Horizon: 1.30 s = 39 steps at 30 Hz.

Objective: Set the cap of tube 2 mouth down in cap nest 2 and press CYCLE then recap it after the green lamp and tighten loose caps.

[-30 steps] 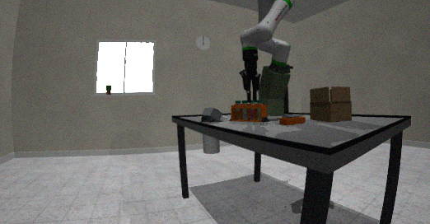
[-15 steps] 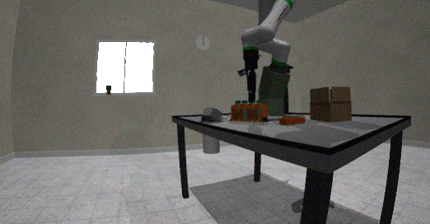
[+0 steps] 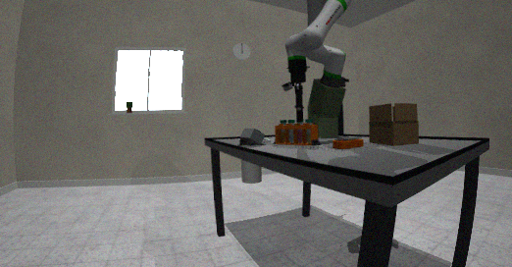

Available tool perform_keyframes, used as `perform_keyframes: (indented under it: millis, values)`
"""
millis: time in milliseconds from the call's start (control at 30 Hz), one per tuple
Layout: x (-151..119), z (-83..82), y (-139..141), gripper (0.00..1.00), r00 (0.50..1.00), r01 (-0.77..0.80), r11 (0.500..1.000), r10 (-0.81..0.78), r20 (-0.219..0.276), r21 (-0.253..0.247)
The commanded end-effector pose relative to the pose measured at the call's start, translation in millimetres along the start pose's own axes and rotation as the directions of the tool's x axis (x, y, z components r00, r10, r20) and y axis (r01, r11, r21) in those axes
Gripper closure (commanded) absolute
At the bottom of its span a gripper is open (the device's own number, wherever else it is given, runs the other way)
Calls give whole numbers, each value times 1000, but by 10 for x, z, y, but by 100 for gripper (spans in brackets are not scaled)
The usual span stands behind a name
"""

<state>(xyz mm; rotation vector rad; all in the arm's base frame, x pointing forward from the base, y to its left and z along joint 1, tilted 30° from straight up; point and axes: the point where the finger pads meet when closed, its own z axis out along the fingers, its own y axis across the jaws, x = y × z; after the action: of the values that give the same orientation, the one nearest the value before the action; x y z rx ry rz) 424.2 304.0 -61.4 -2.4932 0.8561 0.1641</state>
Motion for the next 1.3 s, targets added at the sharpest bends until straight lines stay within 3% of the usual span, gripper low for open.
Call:
perform_keyframes:
  millis: [0,133,267,367,433,567,833,1067,1100,1267]
  values:
    - [5,-6,-6,59,1000,0,1000,0,-1,1]
    - [5,-6,-5,59,1000,0,1000,0,-1,1]
    - [5,-5,-5,59,956,-294,956,294,0,1]
    - [5,-5,-5,59,948,-318,948,318,0,1]
    - [6,-5,-5,59,875,-483,875,483,0,2]
    - [6,-5,-4,59,773,-635,773,635,2,2]
    - [5,-5,-4,59,500,-866,500,866,1,1]
    - [4,-5,-6,59,500,-866,500,866,1,1]
    - [4,-5,-6,70,500,-866,500,866,1,1]
    - [4,-6,-6,70,500,-866,500,866,1,1]
